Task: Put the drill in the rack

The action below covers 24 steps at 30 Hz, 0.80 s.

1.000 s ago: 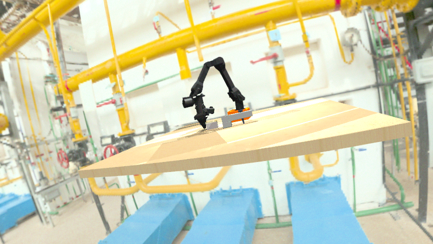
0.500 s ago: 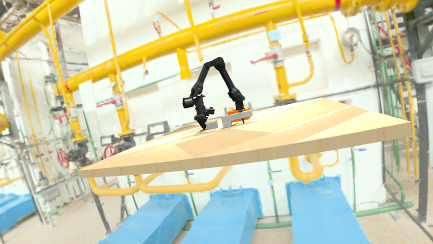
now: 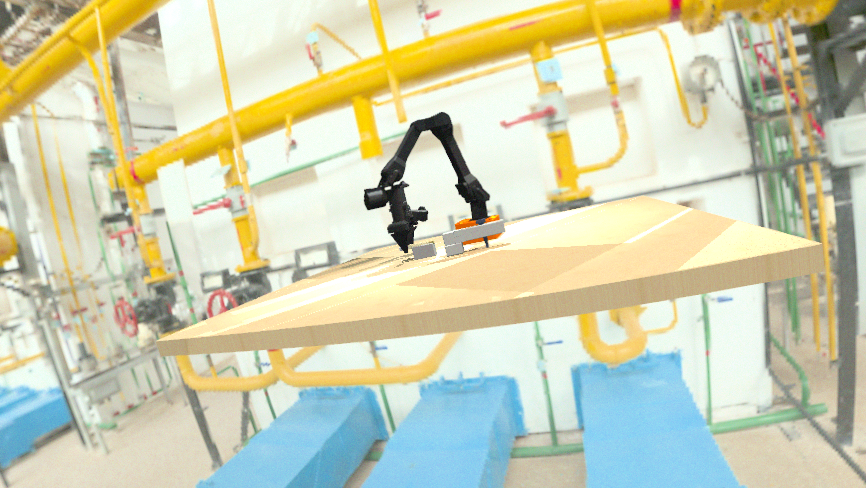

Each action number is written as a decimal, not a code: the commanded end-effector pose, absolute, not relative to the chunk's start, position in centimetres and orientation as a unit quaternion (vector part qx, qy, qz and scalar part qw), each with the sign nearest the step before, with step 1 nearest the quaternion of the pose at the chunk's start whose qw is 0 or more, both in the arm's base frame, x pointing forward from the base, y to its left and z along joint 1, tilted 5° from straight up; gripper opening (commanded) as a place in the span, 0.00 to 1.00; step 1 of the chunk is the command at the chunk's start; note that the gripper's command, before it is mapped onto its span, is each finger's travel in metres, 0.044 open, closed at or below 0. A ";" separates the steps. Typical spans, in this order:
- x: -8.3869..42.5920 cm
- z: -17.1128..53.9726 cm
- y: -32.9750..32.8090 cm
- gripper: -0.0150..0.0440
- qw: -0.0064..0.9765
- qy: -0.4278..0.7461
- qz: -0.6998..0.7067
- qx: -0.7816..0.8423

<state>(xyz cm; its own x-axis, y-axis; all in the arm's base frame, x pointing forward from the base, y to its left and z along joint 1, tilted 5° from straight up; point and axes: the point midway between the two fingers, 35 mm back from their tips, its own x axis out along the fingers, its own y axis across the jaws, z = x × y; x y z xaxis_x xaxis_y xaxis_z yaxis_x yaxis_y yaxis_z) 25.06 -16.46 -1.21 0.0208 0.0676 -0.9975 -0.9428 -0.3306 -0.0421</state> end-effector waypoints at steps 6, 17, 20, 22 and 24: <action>25.2 2.8 -16.9 1.00 0.432 0.382 0.583 -0.572; 30.4 4.1 -13.2 1.00 0.471 0.327 0.511 -0.640; 33.4 5.0 -10.0 1.00 0.499 0.272 0.469 -0.676; 35.0 5.9 -7.6 1.00 0.517 0.229 0.446 -0.694; 36.3 6.9 -5.0 1.00 0.535 0.182 0.425 -0.707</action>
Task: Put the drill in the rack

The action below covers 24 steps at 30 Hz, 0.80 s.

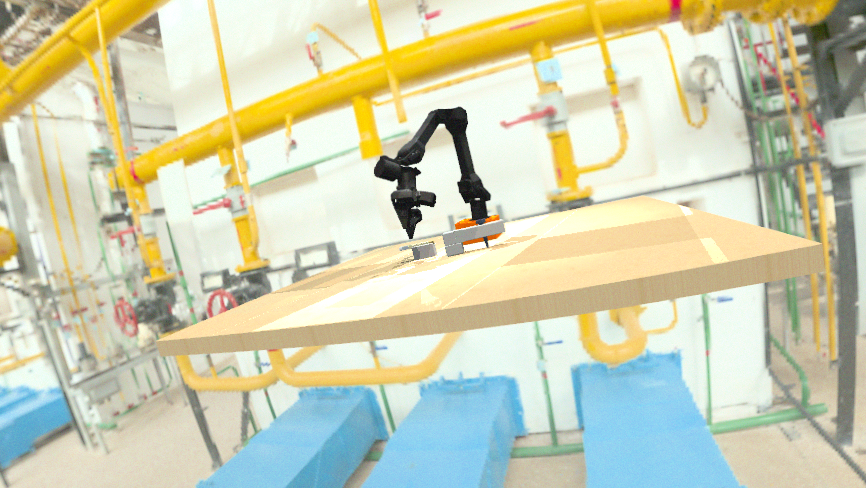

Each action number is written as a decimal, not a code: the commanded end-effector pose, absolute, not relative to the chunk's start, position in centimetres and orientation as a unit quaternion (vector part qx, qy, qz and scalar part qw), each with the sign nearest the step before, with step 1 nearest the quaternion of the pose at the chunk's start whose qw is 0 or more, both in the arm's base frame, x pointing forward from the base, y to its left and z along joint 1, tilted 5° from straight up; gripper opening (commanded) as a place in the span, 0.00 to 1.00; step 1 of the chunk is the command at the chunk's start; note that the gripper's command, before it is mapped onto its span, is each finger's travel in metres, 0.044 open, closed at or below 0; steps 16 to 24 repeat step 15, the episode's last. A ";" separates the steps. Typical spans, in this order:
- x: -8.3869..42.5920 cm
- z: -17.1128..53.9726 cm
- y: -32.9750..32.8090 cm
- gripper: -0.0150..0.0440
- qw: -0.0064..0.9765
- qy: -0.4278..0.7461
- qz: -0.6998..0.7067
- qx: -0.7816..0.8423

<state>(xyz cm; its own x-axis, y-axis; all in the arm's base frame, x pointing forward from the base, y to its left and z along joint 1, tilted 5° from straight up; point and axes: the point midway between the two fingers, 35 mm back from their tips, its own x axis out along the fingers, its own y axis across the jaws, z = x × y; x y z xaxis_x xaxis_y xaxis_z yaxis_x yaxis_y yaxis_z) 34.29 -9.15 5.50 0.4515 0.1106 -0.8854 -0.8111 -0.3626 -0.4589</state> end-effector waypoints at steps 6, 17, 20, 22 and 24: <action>37.9 10.8 3.4 1.00 0.578 0.024 0.384 -0.719; 34.0 16.4 14.6 1.00 0.600 -0.203 0.380 -0.675; 34.0 16.4 14.6 1.00 0.600 -0.203 0.380 -0.675; 34.0 16.4 14.6 1.00 0.600 -0.203 0.380 -0.675; 34.0 16.4 14.6 1.00 0.600 -0.203 0.380 -0.675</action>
